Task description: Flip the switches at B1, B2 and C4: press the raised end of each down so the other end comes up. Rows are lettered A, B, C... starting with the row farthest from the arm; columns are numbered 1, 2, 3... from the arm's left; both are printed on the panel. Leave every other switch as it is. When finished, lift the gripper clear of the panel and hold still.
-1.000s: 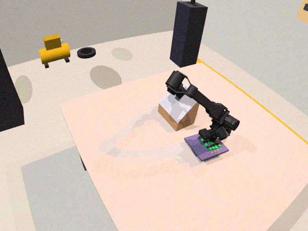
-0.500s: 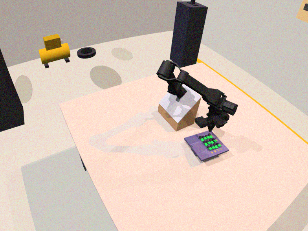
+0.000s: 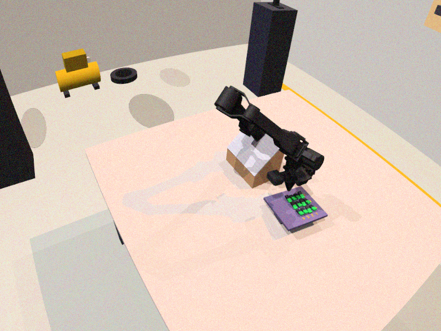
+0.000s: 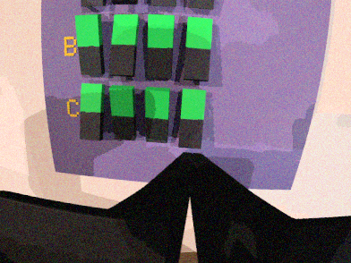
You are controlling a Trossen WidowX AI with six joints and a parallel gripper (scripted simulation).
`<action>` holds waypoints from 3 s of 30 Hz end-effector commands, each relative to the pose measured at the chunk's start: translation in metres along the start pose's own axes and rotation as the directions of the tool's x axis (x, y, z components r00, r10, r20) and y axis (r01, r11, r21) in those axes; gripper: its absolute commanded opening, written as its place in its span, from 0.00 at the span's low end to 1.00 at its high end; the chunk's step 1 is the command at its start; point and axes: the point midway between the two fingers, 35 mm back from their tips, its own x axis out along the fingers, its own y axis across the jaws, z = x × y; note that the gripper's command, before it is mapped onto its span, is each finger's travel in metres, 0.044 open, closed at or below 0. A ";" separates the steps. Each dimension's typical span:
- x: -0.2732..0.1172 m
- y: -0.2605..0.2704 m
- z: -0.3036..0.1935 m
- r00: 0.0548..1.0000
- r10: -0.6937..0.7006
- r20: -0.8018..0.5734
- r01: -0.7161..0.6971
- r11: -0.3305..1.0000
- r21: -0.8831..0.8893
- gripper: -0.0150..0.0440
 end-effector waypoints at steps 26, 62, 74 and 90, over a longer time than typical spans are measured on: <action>0.027 -0.001 0.000 1.000 -0.004 0.010 0.004 1.000 -0.004 0.25; 0.030 -0.001 0.000 1.000 -0.004 0.010 0.004 1.000 -0.004 0.25; 0.032 -0.001 0.000 1.000 -0.004 0.010 0.004 1.000 -0.004 0.25; -0.032 0.000 0.002 1.000 -0.001 -0.017 0.001 1.000 -0.004 0.25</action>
